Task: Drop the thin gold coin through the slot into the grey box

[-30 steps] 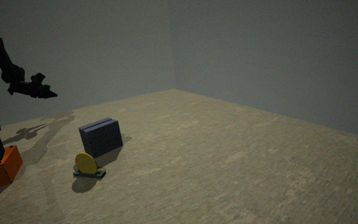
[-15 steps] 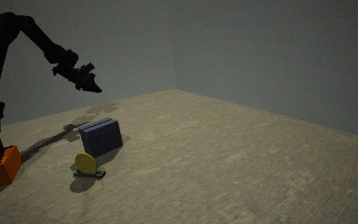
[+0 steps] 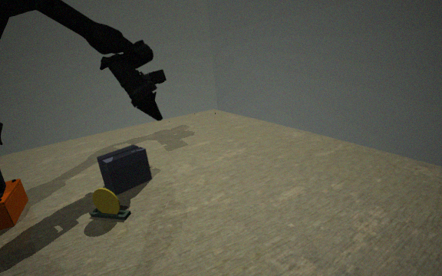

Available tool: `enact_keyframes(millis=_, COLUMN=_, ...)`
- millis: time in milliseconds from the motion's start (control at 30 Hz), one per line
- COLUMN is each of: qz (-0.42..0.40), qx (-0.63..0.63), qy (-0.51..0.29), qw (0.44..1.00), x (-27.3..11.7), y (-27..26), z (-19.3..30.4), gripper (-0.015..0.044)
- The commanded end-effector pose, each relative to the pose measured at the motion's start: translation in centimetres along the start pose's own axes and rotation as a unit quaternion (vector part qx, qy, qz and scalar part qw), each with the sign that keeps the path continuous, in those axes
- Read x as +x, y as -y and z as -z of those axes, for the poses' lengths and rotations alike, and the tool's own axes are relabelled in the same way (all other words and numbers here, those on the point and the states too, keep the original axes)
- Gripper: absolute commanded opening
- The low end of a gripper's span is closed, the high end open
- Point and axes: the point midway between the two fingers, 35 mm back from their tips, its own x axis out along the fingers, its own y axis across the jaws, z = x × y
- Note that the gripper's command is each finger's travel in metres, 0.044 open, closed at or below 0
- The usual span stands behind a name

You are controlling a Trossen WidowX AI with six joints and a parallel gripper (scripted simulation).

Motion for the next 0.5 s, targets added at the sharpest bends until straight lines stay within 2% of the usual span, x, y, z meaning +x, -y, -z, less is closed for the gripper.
enact_keyframes(millis=0, qz=0.013, qx=0.031, qy=-0.048, qw=0.998, x=0.5, y=5.5, z=1.0, gripper=0.0161)
enact_keyframes(millis=233, qz=0.025, qx=0.132, qy=-0.147, qw=0.98, x=0.0, y=17.0, z=4.9, gripper=0.0161)
enact_keyframes(millis=467, qz=0.009, qx=0.251, qy=-0.223, qw=0.942, x=-2.7, y=24.8, z=11.1, gripper=0.0161)
